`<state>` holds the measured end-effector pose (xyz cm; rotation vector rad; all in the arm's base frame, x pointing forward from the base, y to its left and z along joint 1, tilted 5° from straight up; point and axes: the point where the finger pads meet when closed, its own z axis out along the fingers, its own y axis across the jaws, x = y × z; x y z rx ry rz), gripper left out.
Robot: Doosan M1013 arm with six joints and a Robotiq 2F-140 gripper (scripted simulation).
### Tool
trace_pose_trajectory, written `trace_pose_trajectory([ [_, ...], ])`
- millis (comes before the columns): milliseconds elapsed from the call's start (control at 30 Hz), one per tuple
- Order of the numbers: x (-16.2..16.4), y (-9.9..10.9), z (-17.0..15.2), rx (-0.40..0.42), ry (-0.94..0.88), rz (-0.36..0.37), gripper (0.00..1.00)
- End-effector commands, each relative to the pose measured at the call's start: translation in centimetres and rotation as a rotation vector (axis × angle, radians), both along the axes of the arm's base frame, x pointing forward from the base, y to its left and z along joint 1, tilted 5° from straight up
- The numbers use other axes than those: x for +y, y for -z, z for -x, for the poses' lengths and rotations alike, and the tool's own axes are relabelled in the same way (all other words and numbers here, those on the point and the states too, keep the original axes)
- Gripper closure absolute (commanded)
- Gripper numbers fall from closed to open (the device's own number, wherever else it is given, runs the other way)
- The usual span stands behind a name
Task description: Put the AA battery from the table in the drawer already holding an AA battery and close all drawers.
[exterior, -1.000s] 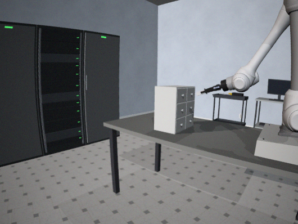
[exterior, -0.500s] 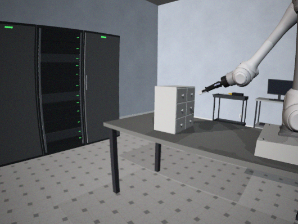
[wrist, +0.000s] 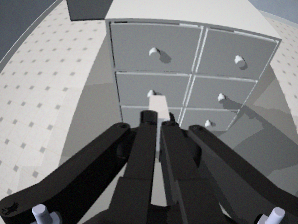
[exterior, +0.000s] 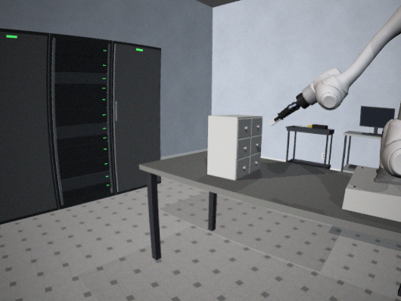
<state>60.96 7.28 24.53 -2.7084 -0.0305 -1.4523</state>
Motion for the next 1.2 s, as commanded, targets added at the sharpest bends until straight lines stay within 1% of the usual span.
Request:
trace_pose_trajectory([
  [0,0.1,-0.1,0.1,0.022,-0.029,-0.018,1.0],
  [333,-0.1,-0.5,0.5,0.068,-0.03,-0.014,1.0],
  [467,-0.1,-0.8,0.8,0.104,-0.033,-0.012,1.0],
  [533,-0.1,-1.0,1.1,0.137,-0.034,-0.01,1.0],
  [600,-0.1,-1.0,1.1,0.137,-0.034,-0.01,1.0],
  [633,-0.3,-1.2,1.3,0.159,-0.033,-0.007,1.0],
  [667,-0.3,-1.5,1.6,0.199,-0.036,-0.005,1.0],
  [800,-0.6,-3.1,3.4,0.404,-0.047,0.008,1.0],
  [933,-0.8,-4.6,5.0,0.539,-0.036,0.03,1.0],
  [1100,-1.0,-6.0,6.6,0.75,-0.06,0.036,1.0],
  [1167,-1.0,-6.0,6.6,0.75,-0.06,0.036,1.0],
])
